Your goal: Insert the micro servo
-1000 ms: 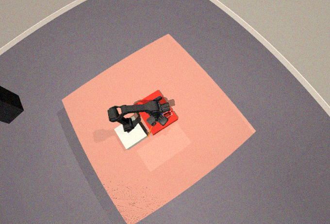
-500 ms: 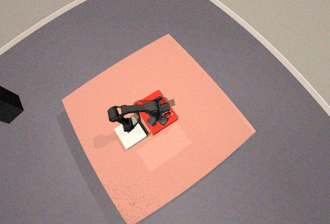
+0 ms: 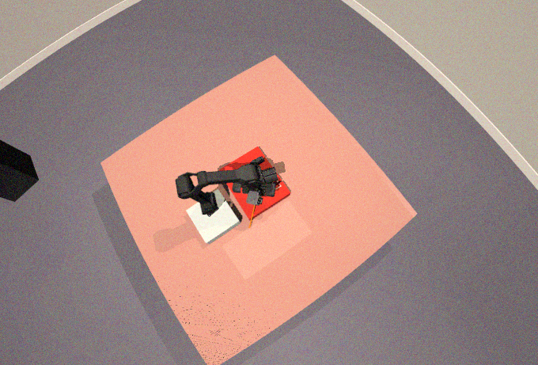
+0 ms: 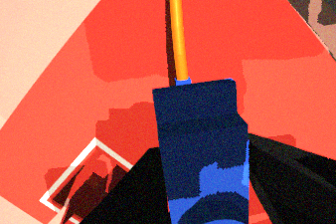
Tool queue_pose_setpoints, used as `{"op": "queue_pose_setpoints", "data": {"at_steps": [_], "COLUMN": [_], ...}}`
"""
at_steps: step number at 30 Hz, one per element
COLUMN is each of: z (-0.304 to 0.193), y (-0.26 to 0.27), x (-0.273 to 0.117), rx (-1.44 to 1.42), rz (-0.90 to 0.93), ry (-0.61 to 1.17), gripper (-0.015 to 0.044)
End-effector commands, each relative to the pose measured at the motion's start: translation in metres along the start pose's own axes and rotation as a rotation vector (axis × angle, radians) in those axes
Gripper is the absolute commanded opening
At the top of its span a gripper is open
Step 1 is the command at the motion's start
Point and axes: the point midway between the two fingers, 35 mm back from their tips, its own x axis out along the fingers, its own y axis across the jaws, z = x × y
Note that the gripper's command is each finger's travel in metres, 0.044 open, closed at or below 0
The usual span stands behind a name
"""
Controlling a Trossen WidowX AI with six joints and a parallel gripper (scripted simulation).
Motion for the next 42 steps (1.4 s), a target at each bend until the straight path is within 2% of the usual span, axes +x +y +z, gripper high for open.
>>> {"op": "queue_pose_setpoints", "data": {"at_steps": [1,42], "z": [-0.0005,-0.0006], "y": [-0.0003,-0.0004], "x": [-0.0010,-0.0011], "rx": [-0.127,-1.555], "rz": [0.002,0.005], "ry": [0.005,0.003], "gripper": [0.0000,0.0000]}}
